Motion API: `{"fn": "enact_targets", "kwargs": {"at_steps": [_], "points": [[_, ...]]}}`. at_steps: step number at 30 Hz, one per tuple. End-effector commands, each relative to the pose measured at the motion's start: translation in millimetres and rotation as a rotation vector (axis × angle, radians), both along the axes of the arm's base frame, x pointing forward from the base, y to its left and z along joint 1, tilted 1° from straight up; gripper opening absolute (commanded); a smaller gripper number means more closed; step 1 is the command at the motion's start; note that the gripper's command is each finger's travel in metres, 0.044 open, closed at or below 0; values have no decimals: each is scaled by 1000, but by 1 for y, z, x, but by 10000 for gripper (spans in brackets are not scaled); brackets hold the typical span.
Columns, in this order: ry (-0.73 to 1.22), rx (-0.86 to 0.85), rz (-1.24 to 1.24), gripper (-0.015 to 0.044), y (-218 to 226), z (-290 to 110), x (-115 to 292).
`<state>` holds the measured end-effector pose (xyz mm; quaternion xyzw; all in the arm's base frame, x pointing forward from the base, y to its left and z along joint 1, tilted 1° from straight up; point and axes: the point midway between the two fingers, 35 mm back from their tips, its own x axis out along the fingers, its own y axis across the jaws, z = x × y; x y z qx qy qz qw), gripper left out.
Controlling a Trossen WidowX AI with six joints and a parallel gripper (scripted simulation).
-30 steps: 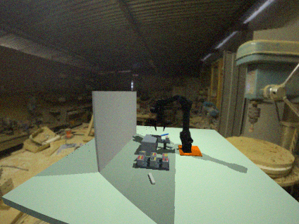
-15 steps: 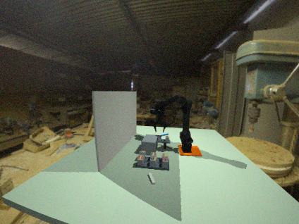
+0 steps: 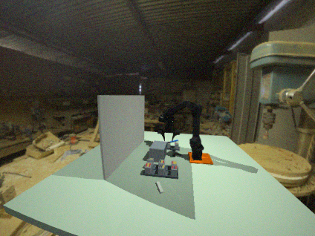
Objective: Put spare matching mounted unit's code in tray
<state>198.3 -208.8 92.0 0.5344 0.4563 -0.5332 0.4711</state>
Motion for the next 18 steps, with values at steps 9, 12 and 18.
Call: {"fn": "enact_targets", "kwargs": {"at_steps": [9, 12, 18], "points": [[5, 4, 4, 300, 1, -22, -1], [5, 4, 4, 300, 1, -27, -1], [5, 4, 4, 300, 1, -37, -1]]}}
